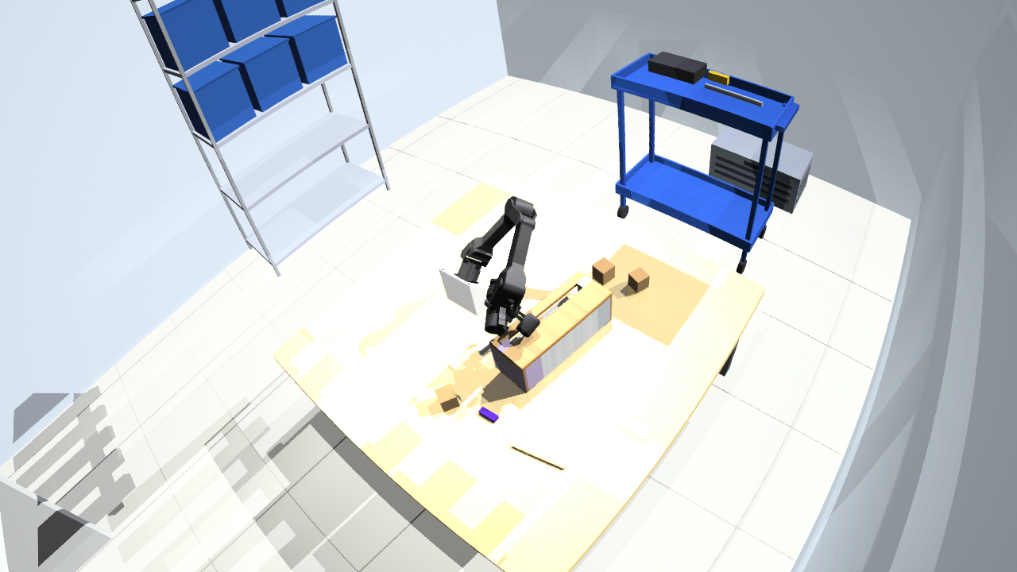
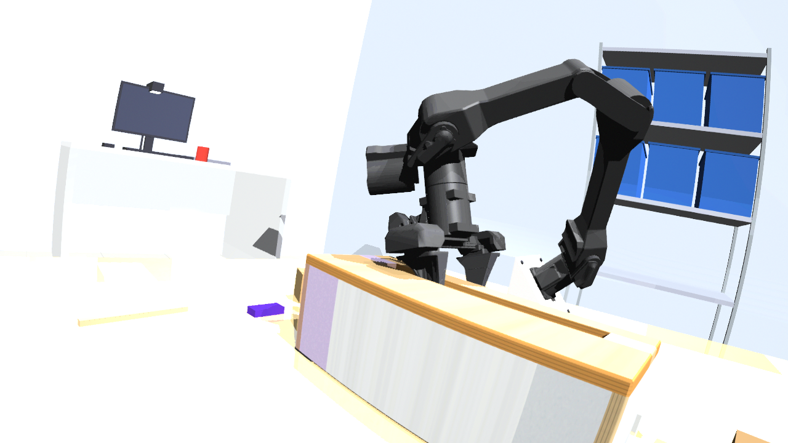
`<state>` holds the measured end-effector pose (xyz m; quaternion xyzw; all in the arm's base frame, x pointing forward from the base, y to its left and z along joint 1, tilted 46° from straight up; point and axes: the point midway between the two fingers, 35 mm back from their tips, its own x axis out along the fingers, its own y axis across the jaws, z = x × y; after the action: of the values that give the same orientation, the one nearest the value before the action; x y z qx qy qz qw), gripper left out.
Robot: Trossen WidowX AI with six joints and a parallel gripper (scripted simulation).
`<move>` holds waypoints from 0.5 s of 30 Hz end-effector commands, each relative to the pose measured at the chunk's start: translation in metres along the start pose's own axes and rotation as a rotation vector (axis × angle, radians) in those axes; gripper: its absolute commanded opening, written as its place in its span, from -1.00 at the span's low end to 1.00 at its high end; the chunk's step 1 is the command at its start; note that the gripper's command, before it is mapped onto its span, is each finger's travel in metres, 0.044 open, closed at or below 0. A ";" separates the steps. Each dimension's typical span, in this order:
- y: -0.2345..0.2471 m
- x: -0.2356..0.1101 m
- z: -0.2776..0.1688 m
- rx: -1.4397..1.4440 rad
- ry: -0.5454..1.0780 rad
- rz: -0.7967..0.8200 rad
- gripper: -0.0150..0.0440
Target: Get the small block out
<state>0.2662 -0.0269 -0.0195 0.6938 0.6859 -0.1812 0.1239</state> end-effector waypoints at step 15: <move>0.000 0.009 -0.024 0.001 0.002 -0.001 0.86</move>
<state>0.2679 -0.0130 -0.0061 0.6922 0.6874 -0.1817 0.1237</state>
